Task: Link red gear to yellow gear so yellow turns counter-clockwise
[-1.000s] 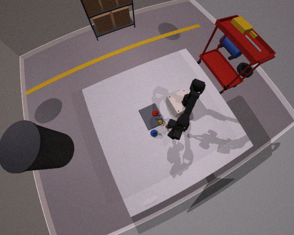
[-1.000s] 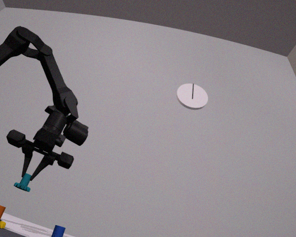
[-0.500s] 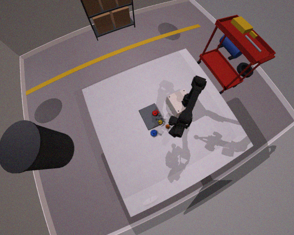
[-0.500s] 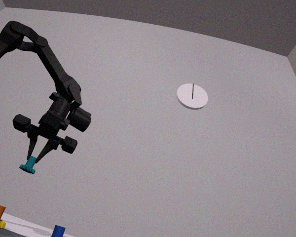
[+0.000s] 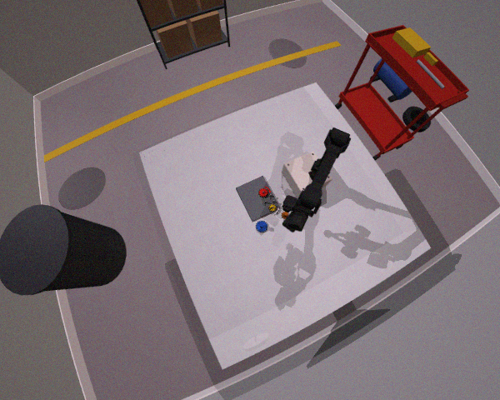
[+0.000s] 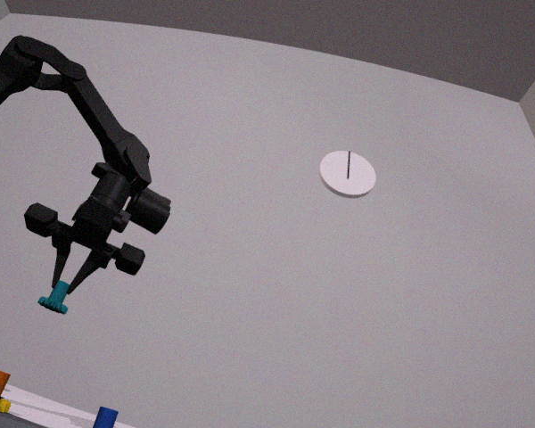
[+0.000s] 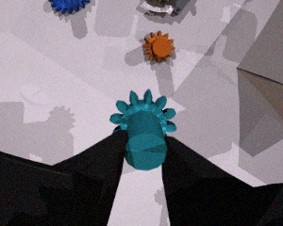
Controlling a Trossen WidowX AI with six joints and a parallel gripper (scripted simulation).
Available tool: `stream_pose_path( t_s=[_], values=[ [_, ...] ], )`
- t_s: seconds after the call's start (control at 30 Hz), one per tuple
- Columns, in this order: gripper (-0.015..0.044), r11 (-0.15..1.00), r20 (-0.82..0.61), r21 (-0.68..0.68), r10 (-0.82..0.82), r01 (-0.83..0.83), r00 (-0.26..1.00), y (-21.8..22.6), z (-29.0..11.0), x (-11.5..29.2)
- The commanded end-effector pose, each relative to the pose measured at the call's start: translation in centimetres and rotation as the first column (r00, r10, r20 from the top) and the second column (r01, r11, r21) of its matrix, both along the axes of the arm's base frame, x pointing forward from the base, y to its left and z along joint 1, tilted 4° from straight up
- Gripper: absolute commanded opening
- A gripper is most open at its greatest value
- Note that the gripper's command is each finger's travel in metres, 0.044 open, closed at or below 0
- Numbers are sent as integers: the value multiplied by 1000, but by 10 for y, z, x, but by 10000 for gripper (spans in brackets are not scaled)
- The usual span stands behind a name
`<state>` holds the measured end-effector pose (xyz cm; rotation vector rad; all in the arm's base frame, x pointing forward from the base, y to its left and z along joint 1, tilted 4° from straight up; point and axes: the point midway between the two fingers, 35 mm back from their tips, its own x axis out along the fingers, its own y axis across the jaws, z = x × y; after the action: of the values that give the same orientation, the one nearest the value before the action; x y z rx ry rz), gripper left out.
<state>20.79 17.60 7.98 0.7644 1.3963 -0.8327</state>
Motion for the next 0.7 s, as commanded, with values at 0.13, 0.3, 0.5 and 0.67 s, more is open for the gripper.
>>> stream_pose_path(
  t_s=[0.13,0.3,0.5,0.67],
  values=[
    [0,1000,-2,0,2,-2,1000,-13,-7,8],
    [0,1000,-1,0,2,-2,1000,-22,-10,14],
    [0,1000,0,-1,2,-2,1000,-32,-15,20],
    [0,1000,1,1,2,-2,1000,-41,-18,25]
  ],
)
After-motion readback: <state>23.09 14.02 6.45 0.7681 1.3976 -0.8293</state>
